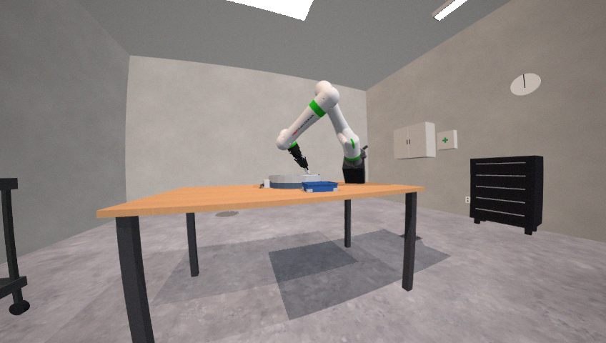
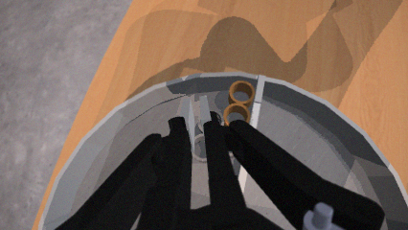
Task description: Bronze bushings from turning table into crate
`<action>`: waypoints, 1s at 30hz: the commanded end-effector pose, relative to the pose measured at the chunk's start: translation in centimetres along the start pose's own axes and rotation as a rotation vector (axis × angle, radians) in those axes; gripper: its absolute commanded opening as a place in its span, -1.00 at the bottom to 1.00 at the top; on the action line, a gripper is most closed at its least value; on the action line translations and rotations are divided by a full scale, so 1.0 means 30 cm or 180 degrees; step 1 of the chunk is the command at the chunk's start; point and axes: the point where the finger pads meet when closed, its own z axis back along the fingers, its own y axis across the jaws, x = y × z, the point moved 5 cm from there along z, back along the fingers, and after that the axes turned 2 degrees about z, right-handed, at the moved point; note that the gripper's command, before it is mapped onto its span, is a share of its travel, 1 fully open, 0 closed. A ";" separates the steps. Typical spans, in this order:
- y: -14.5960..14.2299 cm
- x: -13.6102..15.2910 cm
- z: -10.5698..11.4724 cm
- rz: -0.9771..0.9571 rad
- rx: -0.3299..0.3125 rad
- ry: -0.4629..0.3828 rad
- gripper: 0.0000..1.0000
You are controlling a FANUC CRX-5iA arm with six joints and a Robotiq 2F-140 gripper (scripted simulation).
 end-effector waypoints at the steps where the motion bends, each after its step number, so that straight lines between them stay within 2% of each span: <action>1: 0.000 0.000 0.000 -0.0001 -0.0001 0.0000 -0.87; 19: -0.001 0.000 -0.001 -0.0001 -0.0001 0.0000 -0.87; 30: -0.001 0.025 -0.030 -0.0001 -0.0001 0.0000 -0.87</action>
